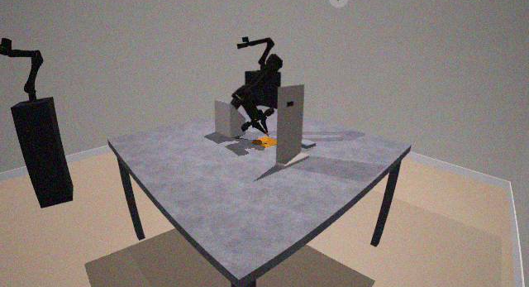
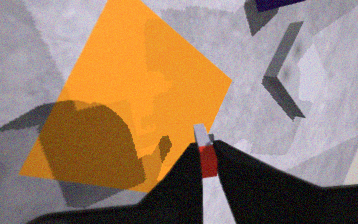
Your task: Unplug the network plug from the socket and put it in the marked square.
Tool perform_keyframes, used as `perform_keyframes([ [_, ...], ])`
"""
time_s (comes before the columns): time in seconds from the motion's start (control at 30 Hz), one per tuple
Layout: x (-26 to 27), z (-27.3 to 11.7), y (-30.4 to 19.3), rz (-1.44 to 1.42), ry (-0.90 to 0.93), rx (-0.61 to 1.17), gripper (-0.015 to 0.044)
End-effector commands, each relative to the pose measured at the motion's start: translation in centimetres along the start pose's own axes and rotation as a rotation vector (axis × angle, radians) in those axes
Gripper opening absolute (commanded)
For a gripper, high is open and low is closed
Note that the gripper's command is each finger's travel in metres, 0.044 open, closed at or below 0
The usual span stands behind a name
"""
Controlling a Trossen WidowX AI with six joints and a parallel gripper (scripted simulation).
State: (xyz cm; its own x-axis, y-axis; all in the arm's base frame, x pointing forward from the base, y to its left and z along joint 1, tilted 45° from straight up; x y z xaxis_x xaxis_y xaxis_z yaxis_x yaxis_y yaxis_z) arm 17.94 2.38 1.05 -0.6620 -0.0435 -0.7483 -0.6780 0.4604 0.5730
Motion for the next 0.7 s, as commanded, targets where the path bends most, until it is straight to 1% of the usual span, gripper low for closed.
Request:
perform_keyframes([
  [0.0, 0.32, 0.23, -0.02, 0.013, 0.007, 0.004, 0.0],
  [0.67, 0.86, 0.99, 0.03, 0.013, 0.006, 0.004, 0.0],
])
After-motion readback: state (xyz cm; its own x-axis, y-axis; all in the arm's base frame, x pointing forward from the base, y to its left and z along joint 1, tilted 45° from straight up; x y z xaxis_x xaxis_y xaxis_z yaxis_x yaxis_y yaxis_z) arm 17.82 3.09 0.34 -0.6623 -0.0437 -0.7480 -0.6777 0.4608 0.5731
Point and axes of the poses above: the point midway between the two fingers, 35 mm back from their tips, its own z axis out along the fingers, its own x axis across the jaws, y = z × x, the point moved 9 cm from there along -z, back along the fingers, and after that the axes turned 3 degrees about z, right-handed, at the moved point
